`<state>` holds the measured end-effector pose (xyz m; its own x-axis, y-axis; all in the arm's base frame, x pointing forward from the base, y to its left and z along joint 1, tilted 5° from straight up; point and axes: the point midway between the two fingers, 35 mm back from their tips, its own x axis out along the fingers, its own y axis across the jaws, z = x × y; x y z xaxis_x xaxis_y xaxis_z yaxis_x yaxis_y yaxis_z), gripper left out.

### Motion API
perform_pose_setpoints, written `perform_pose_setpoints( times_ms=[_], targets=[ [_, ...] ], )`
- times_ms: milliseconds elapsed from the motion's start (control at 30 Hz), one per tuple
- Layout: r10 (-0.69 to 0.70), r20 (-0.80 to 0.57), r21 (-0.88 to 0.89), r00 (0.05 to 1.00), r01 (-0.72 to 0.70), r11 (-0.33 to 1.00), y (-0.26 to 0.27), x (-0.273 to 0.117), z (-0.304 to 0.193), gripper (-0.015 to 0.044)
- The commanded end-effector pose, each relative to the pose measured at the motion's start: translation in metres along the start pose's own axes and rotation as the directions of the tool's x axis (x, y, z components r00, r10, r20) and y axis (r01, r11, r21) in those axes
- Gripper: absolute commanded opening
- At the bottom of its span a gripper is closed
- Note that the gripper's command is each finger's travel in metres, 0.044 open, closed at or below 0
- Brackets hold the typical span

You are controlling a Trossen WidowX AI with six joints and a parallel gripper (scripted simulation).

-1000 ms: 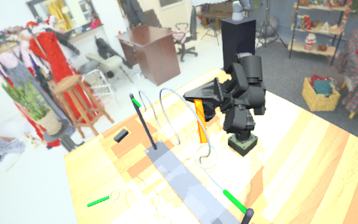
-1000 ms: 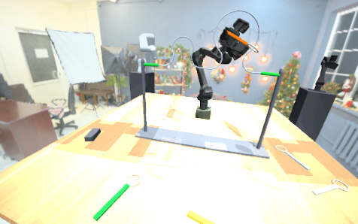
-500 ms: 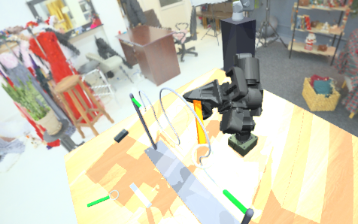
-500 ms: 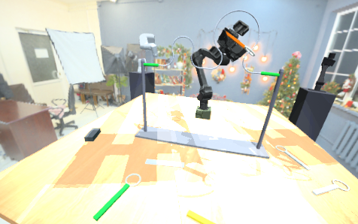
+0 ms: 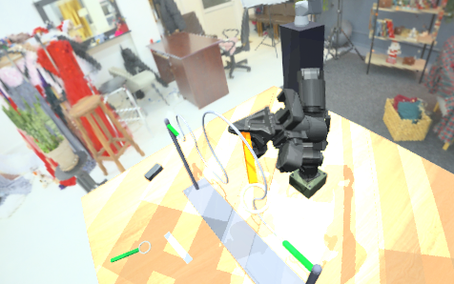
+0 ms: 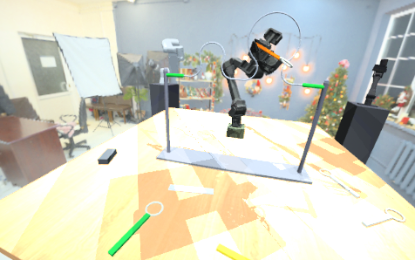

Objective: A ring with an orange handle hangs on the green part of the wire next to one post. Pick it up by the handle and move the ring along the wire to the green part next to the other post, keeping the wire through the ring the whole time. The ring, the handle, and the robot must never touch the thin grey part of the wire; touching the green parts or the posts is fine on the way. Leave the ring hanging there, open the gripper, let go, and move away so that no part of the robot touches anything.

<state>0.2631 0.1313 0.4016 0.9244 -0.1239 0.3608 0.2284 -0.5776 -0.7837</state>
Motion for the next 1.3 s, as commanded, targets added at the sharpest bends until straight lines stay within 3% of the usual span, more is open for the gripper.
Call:
perform_pose_setpoints(
  times_ms=[0,600,1267],
  targets=[
    [0.033,-0.005,0.047,0.999,-0.033,0.998,0.012,-0.002,0.001,-0.0150],
    [0.220,-0.010,0.371,0.975,-0.201,0.907,0.067,-0.017,0.013,-0.0150],
    [0.400,0.053,0.662,0.915,-0.332,0.672,0.111,-0.040,0.045,-0.0150]
  ],
)
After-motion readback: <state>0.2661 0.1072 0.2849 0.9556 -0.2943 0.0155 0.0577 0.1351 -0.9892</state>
